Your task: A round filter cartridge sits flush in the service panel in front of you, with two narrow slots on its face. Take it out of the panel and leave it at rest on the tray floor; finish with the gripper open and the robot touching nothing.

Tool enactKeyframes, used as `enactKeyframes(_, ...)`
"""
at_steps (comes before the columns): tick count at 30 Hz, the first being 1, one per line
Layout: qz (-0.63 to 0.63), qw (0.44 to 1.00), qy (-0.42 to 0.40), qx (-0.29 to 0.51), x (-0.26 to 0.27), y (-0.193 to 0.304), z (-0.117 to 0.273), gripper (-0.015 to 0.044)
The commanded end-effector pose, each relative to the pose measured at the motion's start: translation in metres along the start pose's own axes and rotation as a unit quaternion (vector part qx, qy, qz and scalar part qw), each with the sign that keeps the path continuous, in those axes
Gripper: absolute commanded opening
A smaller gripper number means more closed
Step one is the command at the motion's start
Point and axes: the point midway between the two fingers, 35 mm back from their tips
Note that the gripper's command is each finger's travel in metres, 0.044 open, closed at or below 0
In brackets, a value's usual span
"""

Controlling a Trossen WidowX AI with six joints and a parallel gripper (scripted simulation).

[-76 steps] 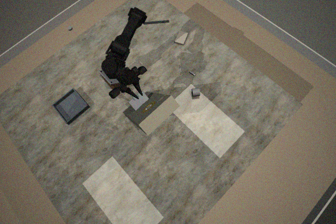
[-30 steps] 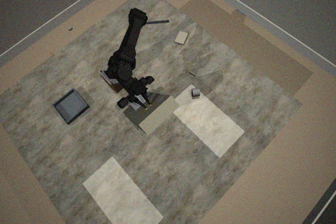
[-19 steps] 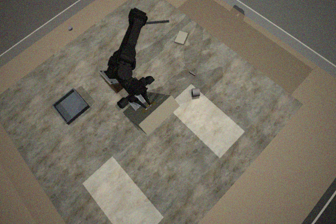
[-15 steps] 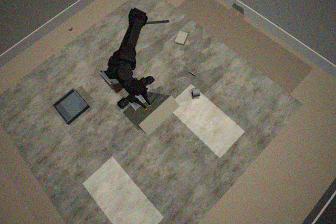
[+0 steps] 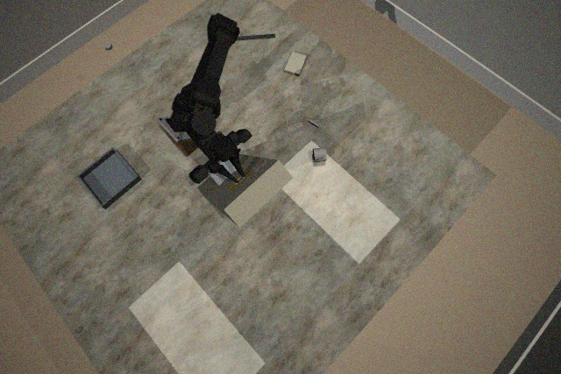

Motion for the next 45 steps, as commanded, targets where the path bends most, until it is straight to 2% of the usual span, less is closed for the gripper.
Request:
enactKeyframes(1, -0.003, 1.000, 0.002, 0.000, -0.001, 0.000, -0.002, 0.0096)
enactKeyframes(32, -0.003, 1.000, 0.002, 0.000, -0.001, 0.000, -0.014, 0.0096)
enactKeyframes(41, -0.003, 1.000, -0.001, -0.003, 0.000, -0.001, -0.010, 0.0036)
enactKeyframes(43, -0.003, 1.000, -0.001, -0.003, 0.000, -0.001, -0.010, 0.0000)
enactKeyframes(45, -0.005, 1.000, -0.001, -0.002, 0.000, -0.001, -0.010, 0.0000)
Point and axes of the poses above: the point midway between the two fingers, 35 mm back from their tips, its own z axis back along the fingers, its own x axis across the jaws, y = z × x, and after that the axes turned 10 degrees about -z, right-handed
